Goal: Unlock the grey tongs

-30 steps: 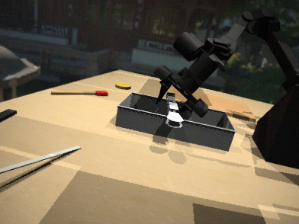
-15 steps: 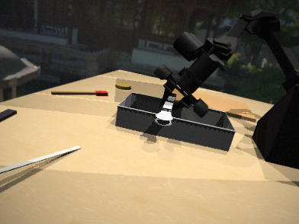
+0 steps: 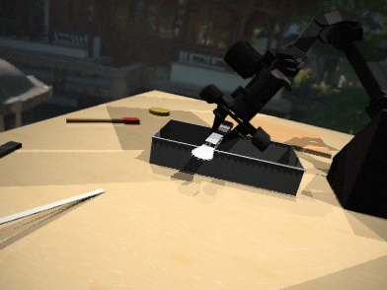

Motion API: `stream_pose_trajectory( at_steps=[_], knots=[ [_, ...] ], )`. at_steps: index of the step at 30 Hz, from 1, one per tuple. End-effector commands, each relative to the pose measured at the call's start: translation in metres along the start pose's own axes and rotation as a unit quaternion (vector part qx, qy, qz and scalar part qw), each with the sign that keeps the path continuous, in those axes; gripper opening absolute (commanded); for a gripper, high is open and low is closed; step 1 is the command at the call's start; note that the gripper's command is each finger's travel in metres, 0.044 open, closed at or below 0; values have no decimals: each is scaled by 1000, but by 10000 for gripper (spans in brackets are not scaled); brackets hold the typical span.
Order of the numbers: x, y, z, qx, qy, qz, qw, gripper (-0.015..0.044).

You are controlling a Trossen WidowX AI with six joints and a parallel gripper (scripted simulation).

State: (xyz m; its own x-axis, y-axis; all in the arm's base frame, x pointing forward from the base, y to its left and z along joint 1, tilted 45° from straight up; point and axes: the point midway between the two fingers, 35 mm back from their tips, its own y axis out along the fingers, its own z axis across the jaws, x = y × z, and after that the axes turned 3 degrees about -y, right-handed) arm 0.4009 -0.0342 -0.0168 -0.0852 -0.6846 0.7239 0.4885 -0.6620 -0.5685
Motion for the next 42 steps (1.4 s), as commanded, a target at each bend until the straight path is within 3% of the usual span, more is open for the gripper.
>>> stream_pose_trajectory(
  at_steps=[1,7,20,42],
  knots=[
    [0,-17,14,4,4,1,1000,-150],
    [2,-65,39,3,1,2,1000,-150],
    [1,-63,40,-6,-4,5,1000,-150],
    [-4,-57,40,-127,-70,34,989,-150]
  ],
)
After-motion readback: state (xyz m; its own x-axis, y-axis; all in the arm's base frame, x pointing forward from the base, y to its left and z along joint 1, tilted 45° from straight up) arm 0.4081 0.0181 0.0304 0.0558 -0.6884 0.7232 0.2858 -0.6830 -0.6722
